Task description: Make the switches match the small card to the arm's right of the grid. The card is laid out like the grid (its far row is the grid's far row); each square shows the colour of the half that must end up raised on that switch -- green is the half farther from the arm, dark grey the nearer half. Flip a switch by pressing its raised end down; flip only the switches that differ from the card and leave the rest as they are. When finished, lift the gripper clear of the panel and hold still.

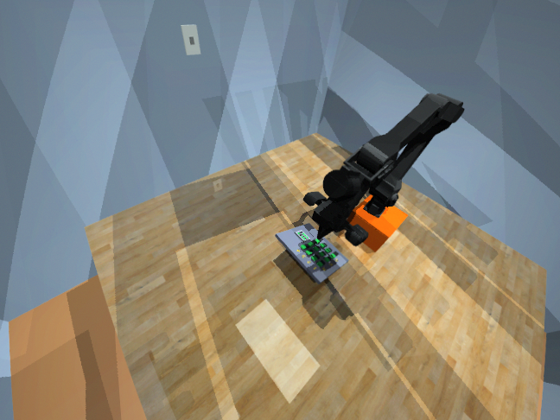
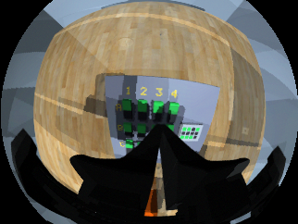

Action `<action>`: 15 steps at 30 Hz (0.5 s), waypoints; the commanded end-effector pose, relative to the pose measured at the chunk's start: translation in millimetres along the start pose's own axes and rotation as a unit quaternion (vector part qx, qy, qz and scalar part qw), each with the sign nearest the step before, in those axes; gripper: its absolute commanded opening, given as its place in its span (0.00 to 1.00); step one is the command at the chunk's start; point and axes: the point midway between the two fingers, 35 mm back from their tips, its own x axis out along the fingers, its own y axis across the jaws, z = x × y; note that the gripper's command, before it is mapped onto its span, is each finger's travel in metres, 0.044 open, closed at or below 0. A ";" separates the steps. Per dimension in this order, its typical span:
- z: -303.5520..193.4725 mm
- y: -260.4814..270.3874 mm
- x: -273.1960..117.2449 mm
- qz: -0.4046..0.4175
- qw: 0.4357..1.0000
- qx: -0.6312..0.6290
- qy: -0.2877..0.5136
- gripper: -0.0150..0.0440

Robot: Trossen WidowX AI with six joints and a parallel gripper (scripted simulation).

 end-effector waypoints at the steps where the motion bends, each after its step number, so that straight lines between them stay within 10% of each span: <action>1: 0.7 -0.3 23.6 0.003 1.000 -0.003 0.012 0.25; 15: 0.5 -0.3 44.8 0.003 1.000 -0.004 0.014 0.25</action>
